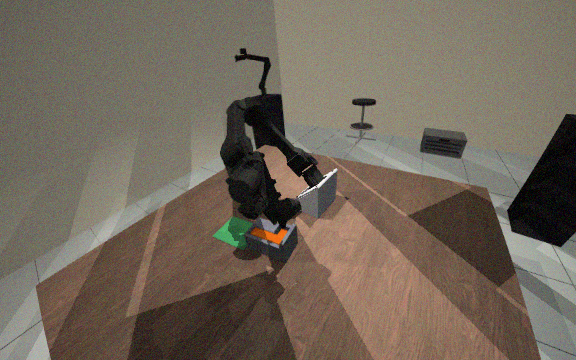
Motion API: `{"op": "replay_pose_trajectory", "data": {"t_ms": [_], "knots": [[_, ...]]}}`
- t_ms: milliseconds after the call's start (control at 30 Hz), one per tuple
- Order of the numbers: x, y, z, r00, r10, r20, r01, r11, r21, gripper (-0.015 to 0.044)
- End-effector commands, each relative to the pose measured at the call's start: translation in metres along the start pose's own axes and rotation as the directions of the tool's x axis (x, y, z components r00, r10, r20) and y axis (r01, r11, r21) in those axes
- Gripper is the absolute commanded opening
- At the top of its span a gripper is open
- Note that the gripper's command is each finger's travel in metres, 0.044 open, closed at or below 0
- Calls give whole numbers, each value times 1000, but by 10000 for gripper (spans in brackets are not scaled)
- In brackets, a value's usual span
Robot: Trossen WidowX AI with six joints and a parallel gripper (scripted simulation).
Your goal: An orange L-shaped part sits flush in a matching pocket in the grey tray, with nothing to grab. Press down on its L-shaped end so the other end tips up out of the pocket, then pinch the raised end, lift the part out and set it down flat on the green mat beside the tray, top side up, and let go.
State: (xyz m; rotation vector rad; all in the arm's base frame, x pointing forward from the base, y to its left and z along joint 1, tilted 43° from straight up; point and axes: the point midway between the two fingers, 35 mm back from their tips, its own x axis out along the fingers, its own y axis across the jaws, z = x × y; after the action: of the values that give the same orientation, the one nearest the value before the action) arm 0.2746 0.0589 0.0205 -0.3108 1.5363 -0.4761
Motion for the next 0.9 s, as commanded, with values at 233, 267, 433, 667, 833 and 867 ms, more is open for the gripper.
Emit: {"op": "replay_pose_trajectory", "data": {"t_ms": [233,267,433,667,833,867], "knots": [[-16,25,-17,971,-224,81,238,929,-284,180],[-13,24,-16,971,-224,81,238,929,-284,180],[32,15,-11,971,-224,82,238,929,-284,180],[56,7,-11,971,-227,82,241,928,-283,180],[62,6,-10,971,-227,82,241,928,-283,180],[63,6,-10,971,-227,82,241,928,-283,180]]}}
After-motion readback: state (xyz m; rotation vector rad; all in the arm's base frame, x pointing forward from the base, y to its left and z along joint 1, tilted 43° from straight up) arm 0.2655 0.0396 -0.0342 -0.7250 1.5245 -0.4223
